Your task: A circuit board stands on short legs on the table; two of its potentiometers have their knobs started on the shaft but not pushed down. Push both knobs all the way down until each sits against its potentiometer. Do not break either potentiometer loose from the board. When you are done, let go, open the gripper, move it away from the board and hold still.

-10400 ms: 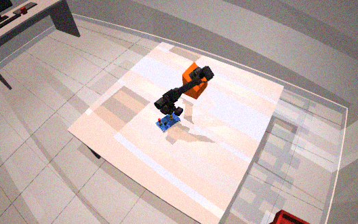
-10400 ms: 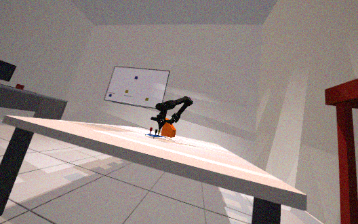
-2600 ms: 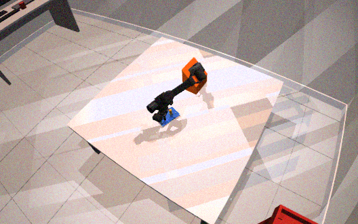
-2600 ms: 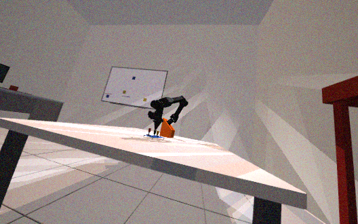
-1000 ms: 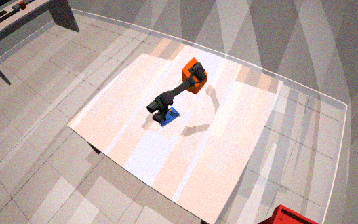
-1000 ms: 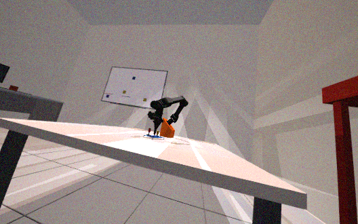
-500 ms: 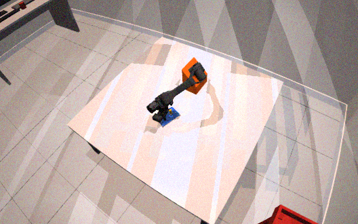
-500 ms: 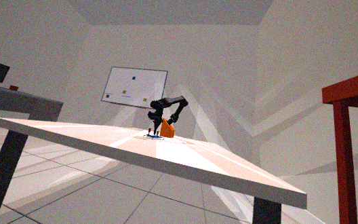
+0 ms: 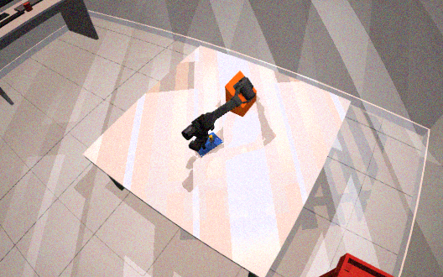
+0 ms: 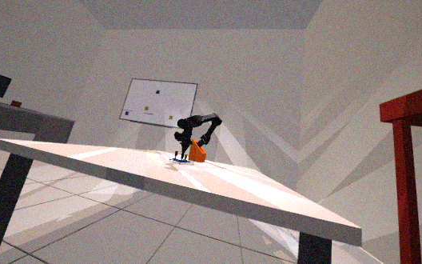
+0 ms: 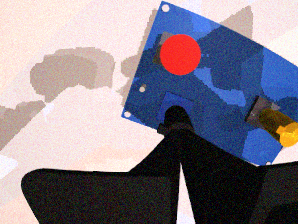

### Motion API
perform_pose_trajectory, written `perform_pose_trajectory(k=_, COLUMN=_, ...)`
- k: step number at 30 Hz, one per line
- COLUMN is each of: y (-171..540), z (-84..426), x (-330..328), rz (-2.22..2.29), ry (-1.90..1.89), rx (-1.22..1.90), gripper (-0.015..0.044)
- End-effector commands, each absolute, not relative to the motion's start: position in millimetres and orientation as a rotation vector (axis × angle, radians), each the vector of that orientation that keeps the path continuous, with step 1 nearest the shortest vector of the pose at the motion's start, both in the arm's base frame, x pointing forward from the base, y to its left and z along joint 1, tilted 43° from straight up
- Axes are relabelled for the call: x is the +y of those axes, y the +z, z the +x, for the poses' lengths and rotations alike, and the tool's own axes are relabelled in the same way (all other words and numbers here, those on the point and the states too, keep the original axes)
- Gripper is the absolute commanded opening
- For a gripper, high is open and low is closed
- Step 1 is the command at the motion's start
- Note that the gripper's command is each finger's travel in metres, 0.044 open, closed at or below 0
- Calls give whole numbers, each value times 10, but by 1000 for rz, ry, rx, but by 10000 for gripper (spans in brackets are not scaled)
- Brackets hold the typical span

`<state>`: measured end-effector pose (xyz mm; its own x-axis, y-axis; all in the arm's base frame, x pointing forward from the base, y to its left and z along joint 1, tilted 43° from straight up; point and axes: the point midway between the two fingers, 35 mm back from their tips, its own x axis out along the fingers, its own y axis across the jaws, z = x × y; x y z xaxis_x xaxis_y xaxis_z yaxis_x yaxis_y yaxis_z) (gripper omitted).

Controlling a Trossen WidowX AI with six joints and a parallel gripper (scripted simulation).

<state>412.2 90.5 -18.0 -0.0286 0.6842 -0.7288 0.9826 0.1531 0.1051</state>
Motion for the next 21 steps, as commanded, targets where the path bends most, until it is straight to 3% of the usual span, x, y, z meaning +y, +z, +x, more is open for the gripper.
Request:
perform_pose_trajectory(k=1, y=-217, z=4119, x=959, rz=1586, ry=-577, rx=1785, gripper=0)
perform_pose_trajectory(k=21, y=-238, z=4118, x=979, rz=1586, ry=-577, rx=1785, gripper=0)
